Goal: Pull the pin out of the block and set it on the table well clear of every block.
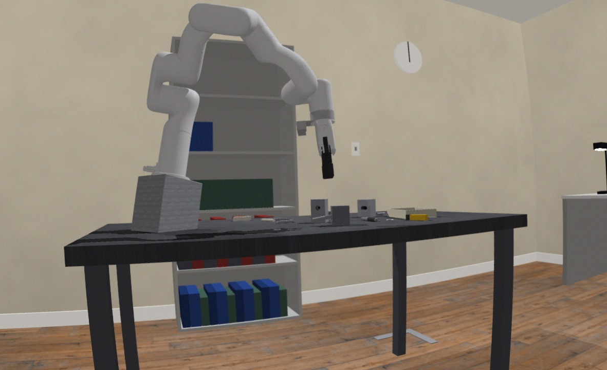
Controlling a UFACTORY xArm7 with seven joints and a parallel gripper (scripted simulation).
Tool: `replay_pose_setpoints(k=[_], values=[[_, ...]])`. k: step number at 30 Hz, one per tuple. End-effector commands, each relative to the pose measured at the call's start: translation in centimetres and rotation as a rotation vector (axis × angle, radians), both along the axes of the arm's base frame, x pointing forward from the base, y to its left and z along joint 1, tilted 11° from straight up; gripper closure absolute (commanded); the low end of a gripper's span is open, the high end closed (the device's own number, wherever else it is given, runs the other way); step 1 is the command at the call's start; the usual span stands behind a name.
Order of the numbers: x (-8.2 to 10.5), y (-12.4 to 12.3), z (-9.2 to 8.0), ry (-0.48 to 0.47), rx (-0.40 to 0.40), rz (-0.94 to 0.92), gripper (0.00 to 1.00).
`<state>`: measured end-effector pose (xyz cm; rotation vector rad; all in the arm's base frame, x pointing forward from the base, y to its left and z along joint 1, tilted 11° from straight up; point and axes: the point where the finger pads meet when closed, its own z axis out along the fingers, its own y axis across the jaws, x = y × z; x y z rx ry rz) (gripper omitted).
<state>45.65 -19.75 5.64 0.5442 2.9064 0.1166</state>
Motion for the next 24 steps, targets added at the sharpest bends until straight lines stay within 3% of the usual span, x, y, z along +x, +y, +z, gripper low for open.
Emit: replay_pose_setpoints(k=[1,24], values=[[0.1,-0.2,0.1,-0.001,0.001,-0.005,0.57],[0.1,-1.2,0.5,-0.005,0.008,-0.047,0.57]])
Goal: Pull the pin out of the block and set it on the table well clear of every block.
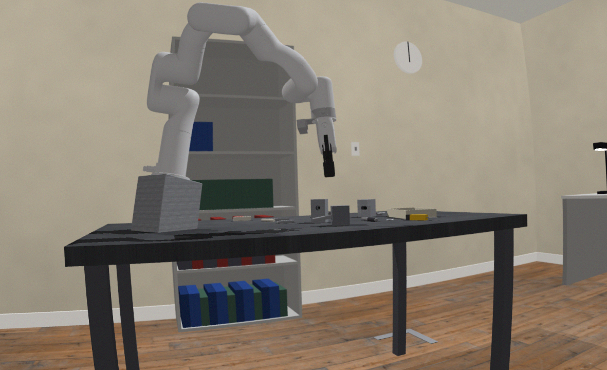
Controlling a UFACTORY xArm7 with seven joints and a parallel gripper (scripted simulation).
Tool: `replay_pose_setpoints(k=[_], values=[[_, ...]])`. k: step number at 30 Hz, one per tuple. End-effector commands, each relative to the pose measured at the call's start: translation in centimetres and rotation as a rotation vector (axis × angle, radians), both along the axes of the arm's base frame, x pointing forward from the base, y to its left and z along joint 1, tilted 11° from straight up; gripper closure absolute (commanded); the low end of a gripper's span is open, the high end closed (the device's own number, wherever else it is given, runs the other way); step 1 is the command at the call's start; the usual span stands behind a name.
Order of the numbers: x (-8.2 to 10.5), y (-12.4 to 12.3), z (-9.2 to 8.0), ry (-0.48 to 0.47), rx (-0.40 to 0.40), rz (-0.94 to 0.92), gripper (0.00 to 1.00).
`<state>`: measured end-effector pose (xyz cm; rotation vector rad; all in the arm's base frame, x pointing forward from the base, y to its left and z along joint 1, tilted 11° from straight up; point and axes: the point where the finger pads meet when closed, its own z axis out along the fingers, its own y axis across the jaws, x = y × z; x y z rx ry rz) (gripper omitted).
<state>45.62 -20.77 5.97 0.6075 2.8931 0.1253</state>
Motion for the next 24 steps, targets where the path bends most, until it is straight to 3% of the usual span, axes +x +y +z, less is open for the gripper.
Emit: replay_pose_setpoints(k=[1,24], values=[[0.1,-0.2,0.2,-0.004,-0.002,-0.005,0.57],[0.4,-1.9,1.1,-0.026,-0.012,-0.059,0.57]])
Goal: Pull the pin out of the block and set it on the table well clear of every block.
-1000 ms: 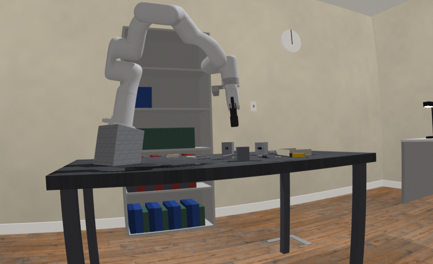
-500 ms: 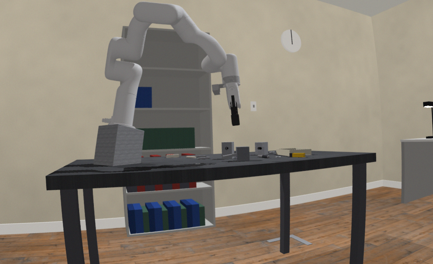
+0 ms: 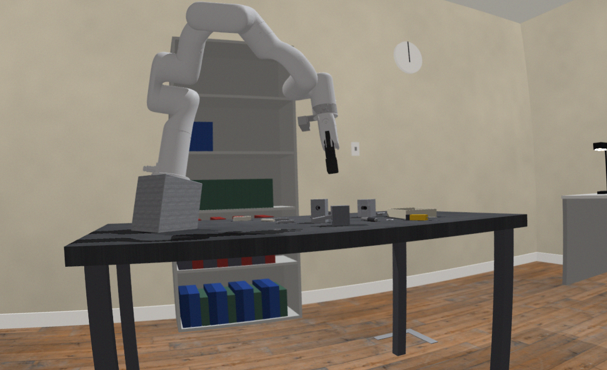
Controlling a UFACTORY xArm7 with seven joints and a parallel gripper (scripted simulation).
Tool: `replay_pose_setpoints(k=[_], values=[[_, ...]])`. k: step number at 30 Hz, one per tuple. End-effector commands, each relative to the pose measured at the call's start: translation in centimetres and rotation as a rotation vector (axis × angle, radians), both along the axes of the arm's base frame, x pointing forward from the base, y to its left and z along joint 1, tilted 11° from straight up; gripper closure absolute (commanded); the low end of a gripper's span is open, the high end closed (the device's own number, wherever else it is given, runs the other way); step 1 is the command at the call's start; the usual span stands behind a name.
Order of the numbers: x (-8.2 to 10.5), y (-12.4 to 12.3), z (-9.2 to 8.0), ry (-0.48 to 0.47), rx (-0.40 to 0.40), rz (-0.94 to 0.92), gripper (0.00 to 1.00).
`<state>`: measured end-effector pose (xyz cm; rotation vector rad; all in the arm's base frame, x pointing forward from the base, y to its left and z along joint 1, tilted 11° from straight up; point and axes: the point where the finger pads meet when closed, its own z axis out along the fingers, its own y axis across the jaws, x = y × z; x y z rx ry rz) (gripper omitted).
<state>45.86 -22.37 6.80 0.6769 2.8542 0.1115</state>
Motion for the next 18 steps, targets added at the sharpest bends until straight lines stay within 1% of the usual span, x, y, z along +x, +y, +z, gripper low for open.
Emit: replay_pose_setpoints(k=[1,18], values=[[0.16,-0.36,0.31,-0.007,-0.005,-0.009,0.57],[0.32,-1.2,0.85,-0.021,-0.013,-0.034,0.57]])
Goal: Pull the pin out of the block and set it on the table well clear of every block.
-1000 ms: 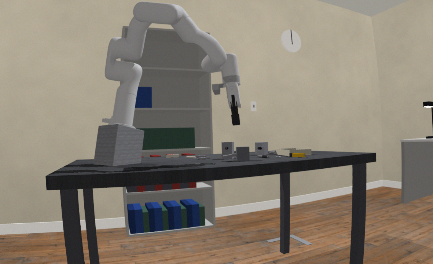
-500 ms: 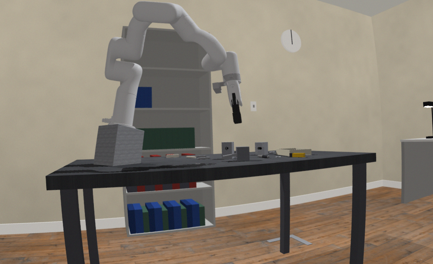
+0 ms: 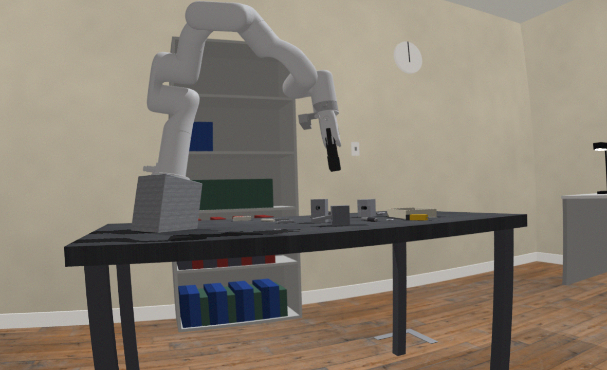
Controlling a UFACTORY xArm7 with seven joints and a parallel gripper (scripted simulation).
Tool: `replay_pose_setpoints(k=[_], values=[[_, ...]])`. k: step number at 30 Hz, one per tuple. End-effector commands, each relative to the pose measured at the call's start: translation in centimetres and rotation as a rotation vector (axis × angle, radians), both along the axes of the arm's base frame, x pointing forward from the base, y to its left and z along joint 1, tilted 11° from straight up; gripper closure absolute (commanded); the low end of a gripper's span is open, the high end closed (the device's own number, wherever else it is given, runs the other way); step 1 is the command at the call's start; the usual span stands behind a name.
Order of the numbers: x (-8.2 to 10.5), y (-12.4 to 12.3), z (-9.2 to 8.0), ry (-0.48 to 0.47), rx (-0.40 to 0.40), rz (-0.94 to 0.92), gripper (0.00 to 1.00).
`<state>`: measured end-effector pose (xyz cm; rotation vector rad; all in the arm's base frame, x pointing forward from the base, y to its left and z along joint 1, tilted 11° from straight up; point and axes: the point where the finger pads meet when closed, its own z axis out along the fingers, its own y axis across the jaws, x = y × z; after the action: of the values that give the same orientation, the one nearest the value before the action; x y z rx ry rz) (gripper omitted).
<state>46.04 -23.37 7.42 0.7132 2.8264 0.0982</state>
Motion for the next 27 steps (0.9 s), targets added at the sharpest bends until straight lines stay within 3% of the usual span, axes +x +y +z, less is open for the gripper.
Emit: replay_pose_setpoints(k=[1,27], values=[[0.14,-0.24,0.26,-0.006,-0.004,-0.005,0.57],[0.2,-0.53,0.45,-0.011,-0.007,-0.013,0.57]])
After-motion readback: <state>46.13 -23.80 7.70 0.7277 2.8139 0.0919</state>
